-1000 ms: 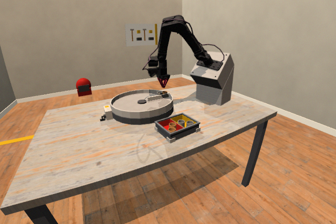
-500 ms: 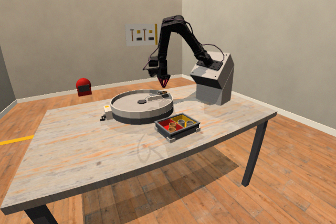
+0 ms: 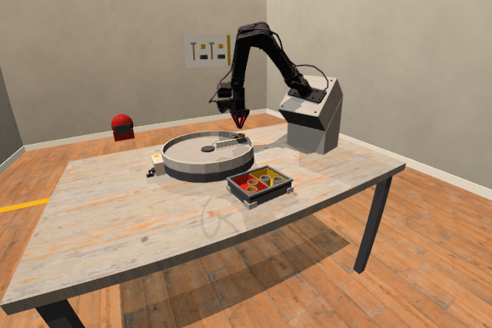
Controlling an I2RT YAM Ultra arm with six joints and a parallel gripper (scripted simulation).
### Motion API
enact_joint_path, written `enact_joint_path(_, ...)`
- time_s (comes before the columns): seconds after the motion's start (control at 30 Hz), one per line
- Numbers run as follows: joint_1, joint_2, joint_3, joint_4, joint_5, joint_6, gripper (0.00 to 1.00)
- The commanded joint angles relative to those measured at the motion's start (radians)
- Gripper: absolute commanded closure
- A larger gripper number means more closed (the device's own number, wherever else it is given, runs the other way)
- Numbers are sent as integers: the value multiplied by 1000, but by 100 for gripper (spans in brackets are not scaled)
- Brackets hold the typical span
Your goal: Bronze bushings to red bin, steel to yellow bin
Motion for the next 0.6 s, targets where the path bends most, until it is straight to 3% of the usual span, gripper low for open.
enact_joint_path(0.0, -20, -26, 4, 2, -13, 4, 86)
enact_joint_path(0.3, -20, -20, 3, 8, -13, 6, 86)
enact_joint_path(0.57, 39, 75, -9, 105, 26, 54, 86)
